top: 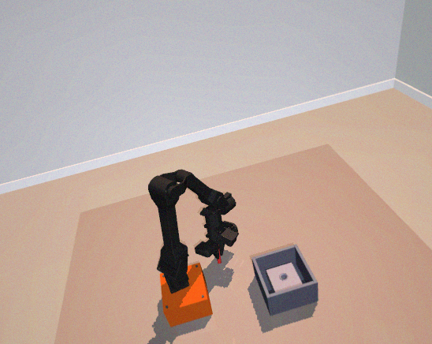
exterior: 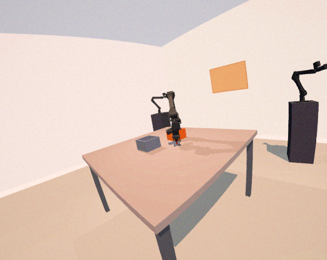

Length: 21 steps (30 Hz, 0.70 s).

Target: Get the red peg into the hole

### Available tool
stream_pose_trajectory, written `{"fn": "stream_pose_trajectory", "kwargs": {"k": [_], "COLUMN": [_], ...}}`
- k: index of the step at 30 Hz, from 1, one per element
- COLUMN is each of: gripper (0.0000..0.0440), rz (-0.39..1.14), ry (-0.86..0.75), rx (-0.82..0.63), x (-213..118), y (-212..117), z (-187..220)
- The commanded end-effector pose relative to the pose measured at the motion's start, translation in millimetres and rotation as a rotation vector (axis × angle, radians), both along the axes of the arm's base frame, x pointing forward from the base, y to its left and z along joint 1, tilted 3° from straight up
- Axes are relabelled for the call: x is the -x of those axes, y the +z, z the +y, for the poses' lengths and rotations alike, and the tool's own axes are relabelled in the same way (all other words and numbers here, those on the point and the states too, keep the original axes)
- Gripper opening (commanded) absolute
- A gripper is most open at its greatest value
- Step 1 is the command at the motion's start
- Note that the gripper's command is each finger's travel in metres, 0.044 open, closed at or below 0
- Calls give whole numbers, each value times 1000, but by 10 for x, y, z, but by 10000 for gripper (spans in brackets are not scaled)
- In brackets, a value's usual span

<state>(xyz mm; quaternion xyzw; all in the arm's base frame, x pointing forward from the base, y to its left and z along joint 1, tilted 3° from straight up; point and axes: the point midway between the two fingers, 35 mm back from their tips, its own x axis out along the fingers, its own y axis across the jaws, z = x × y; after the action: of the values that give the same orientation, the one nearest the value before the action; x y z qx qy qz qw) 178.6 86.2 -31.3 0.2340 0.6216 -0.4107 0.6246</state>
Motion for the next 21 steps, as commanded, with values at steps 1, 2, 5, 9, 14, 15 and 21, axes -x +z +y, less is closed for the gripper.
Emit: {"fn": "stream_pose_trajectory", "kwargs": {"k": [1,2,5,9,14,15,21], "gripper": [17,0,0,0,0,0,0], "rz": [19,27,-2,-24,-48,-54,-82], "ry": [-2,-3,19,52,91,99,150], "rx": [-19,-24,-8,11,31,35,58], "x": [9,13,-28,-44,-75,-85,-170], "y": [0,8,74,183,328,359,566], "z": [1,-4,-48,-107,-173,-185,-260]}}
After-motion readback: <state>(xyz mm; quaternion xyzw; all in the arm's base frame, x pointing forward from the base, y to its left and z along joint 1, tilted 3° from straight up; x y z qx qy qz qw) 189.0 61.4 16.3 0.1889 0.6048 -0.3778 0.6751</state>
